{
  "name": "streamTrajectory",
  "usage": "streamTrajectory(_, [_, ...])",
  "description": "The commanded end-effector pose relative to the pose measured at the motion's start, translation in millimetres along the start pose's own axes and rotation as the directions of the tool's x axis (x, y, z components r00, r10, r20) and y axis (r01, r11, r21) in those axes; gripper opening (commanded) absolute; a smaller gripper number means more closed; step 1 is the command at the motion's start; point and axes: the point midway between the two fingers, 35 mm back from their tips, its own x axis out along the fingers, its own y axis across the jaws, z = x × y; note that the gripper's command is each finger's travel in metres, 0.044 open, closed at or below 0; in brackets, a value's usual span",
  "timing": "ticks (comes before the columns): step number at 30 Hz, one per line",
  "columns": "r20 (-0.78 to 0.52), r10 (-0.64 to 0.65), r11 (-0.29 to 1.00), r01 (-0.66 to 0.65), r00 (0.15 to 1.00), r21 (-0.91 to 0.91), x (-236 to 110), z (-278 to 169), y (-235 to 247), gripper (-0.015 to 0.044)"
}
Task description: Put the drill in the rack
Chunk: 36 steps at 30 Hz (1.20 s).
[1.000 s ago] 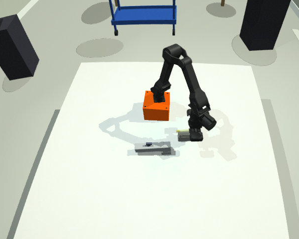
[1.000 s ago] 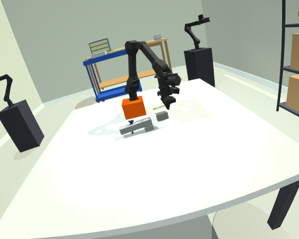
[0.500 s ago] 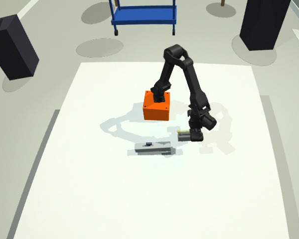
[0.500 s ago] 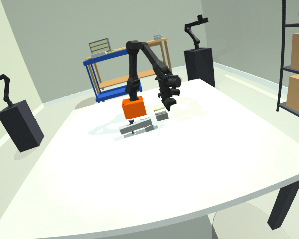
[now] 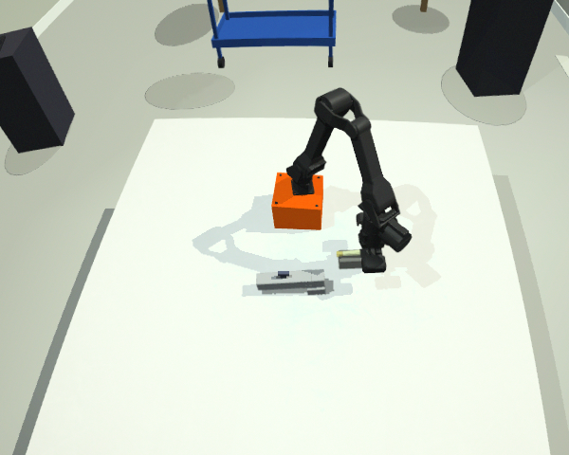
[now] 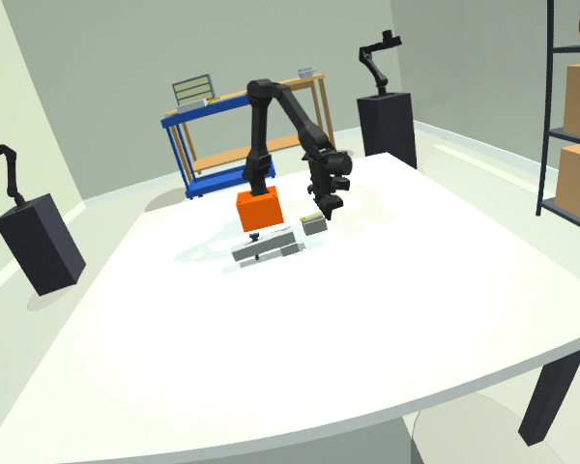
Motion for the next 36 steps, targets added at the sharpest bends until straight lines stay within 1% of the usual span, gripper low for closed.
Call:
streamTrajectory(1, [0.002,0.001,1.0,-0.001,1.0,0.006,4.8,0.3,0.2,0.0])
streamTrajectory(21, [0.002,0.001,1.0,-0.001,1.0,0.006,23.2,0.5,1.2,0.0])
streamTrajectory(22, [0.015,-0.001,1.0,0.001,1.0,0.001,16.7,3.9,1.0,0.0026])
streamTrajectory(36, [0.015,-0.001,1.0,0.001,1.0,0.001,16.7,3.9,1.0,0.0394])
